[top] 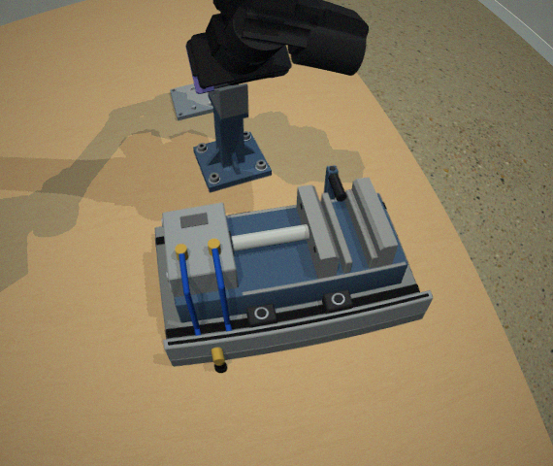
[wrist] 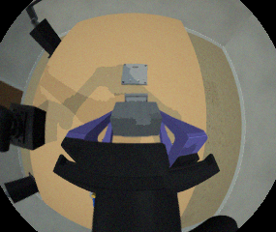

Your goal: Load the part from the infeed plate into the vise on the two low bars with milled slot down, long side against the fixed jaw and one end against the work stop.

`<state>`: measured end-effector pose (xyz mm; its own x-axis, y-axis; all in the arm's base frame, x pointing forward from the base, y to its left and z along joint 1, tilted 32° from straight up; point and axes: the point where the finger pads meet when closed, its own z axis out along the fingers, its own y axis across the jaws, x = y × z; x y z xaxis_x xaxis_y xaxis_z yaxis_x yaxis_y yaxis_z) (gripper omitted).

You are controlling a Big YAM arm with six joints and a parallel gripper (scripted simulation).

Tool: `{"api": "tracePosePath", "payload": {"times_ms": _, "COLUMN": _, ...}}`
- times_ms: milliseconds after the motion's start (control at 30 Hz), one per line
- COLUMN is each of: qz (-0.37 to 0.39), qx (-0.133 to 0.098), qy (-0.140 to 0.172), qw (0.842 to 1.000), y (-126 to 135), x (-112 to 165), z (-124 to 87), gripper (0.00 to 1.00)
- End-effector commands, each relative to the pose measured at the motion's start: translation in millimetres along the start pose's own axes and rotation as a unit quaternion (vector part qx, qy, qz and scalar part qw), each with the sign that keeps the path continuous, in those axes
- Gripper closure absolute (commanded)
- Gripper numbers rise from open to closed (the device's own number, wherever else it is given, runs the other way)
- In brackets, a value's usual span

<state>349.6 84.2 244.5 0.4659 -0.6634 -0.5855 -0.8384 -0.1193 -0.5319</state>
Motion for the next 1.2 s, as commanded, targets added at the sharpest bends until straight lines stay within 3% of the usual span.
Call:
{"api": "tracePosePath", "payload": {"times_ms": 0, "qz": -0.002, "qx": -0.004, "qy": -0.005, "qw": 1.0, "y": -2.6, "x": -0.4, "z": 7.7, "gripper": 1.0}}
{"api": "tracePosePath", "payload": {"times_ms": 300, "qz": -0.002, "qx": -0.004, "qy": -0.005, "qw": 1.0, "y": -1.9, "x": 3.3, "z": 11.6, "gripper": 1.0}}
{"api": "tracePosePath", "payload": {"times_ms": 333, "qz": -0.014, "qx": 0.004, "qy": -0.002, "qw": 1.0, "y": -9.7, "x": -0.9, "z": 6.2, "gripper": 1.0}}
{"api": "tracePosePath", "payload": {"times_ms": 1167, "qz": -0.002, "qx": -0.003, "qy": -0.004, "qw": 1.0, "y": -2.4, "x": 8.5, "z": 15.7, "gripper": 1.0}}
